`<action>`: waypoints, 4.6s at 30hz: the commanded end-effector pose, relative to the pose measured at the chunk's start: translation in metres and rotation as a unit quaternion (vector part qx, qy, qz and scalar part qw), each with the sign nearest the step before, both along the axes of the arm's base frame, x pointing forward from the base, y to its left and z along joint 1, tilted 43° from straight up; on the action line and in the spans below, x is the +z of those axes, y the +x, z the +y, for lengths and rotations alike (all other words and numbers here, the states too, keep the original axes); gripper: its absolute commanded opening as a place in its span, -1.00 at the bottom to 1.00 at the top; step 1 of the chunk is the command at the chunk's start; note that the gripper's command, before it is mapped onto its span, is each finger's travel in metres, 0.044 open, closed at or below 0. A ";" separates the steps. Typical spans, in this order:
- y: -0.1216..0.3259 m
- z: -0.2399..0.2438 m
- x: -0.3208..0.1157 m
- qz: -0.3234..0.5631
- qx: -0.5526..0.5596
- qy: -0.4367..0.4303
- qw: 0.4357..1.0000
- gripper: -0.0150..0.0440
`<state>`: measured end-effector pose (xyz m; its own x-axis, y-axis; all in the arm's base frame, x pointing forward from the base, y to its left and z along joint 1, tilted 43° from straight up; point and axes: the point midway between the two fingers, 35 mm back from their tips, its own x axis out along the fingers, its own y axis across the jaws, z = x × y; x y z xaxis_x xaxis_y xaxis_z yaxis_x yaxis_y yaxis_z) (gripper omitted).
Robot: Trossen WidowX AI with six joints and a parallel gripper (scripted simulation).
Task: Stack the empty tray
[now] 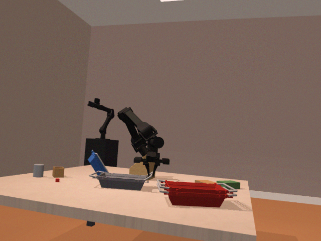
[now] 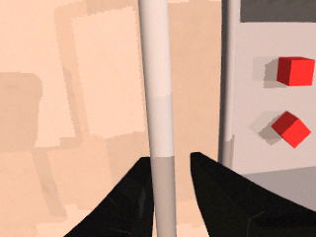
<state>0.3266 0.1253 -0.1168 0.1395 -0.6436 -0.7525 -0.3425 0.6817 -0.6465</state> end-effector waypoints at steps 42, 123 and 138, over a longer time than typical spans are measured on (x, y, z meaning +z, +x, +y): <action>0.018 -0.023 0.054 -0.005 0.000 -0.010 1.000 -0.21; 0.098 -0.184 0.224 -0.655 -0.742 0.146 -0.006 -0.21; 0.106 -0.223 0.183 -0.656 -0.741 0.146 -0.006 -0.21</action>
<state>0.4317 -0.0952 0.0702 0.1474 -0.6701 -0.7274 0.3213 -0.6632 0.6760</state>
